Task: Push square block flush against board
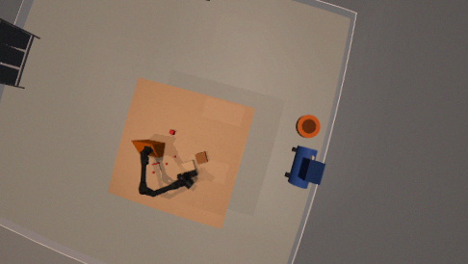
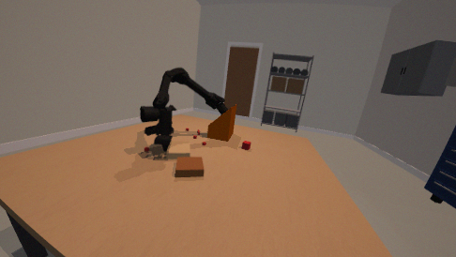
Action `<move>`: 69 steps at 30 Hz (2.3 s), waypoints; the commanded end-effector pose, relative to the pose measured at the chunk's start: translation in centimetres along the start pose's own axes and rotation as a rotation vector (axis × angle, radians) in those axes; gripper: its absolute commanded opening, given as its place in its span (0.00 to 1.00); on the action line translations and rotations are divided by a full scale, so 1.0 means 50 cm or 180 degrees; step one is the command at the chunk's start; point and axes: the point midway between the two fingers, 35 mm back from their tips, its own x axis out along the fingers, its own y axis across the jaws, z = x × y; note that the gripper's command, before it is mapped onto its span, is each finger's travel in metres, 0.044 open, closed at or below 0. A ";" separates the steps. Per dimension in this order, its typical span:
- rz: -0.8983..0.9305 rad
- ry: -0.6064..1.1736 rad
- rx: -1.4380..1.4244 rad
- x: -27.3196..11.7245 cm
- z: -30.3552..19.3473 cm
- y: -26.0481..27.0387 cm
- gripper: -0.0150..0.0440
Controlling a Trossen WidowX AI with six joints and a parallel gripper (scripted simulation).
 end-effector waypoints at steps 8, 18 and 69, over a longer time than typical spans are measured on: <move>-0.0006 0.0022 -0.0008 0.002 -0.035 0.000 0.25; -0.0007 0.0025 -0.0010 0.002 -0.062 0.000 0.25; -0.0007 0.0019 -0.0009 0.001 -0.031 0.001 0.25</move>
